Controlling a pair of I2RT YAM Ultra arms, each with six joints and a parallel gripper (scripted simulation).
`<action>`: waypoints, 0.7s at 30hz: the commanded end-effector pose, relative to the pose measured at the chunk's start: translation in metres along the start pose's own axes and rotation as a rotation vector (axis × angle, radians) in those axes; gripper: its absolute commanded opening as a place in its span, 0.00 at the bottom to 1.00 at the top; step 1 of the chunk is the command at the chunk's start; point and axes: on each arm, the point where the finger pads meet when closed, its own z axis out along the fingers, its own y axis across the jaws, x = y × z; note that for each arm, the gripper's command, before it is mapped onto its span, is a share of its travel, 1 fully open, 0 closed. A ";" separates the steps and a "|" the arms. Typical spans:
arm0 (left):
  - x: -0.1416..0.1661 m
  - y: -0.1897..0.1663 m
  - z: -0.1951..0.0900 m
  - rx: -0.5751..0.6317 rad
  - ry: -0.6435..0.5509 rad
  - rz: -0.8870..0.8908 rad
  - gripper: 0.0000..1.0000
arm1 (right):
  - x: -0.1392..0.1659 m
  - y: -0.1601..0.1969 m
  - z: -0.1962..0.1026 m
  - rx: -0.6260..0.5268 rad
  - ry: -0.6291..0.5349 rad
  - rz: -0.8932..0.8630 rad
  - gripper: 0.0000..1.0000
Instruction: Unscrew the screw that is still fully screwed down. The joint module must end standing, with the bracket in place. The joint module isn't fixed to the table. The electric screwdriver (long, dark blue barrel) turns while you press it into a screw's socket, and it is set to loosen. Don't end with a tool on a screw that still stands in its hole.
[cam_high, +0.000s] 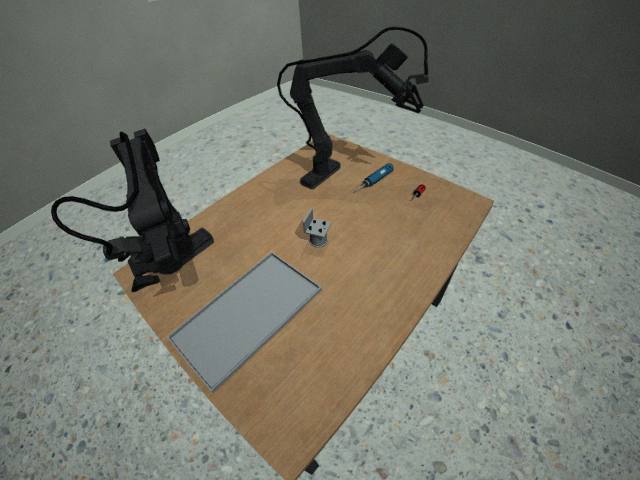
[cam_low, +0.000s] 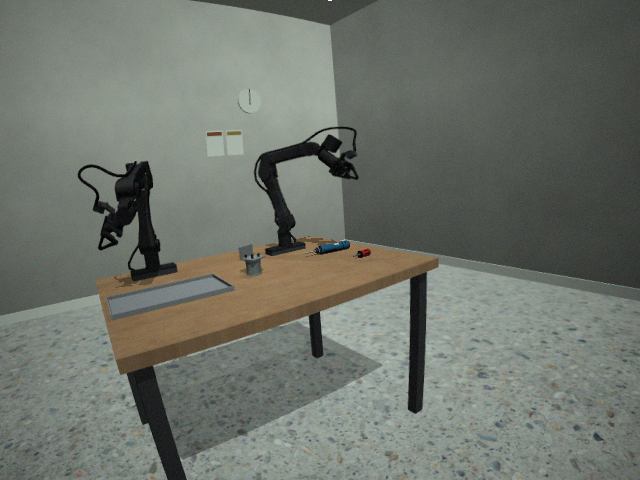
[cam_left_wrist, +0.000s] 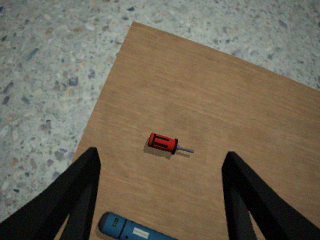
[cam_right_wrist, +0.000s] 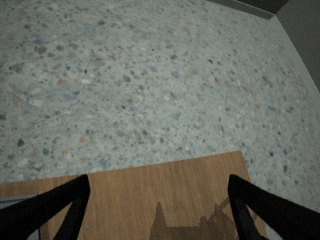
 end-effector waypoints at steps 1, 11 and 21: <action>-0.004 0.000 -0.003 -0.002 -0.015 0.006 0.65 | -0.003 0.000 -0.001 -0.003 -0.009 0.005 1.00; 0.033 0.003 0.020 -0.018 0.112 -0.121 0.65 | -0.003 0.000 -0.001 -0.003 -0.009 0.005 1.00; 0.051 0.009 0.028 -0.051 0.166 -0.255 0.65 | -0.003 0.000 -0.001 -0.003 -0.009 0.005 1.00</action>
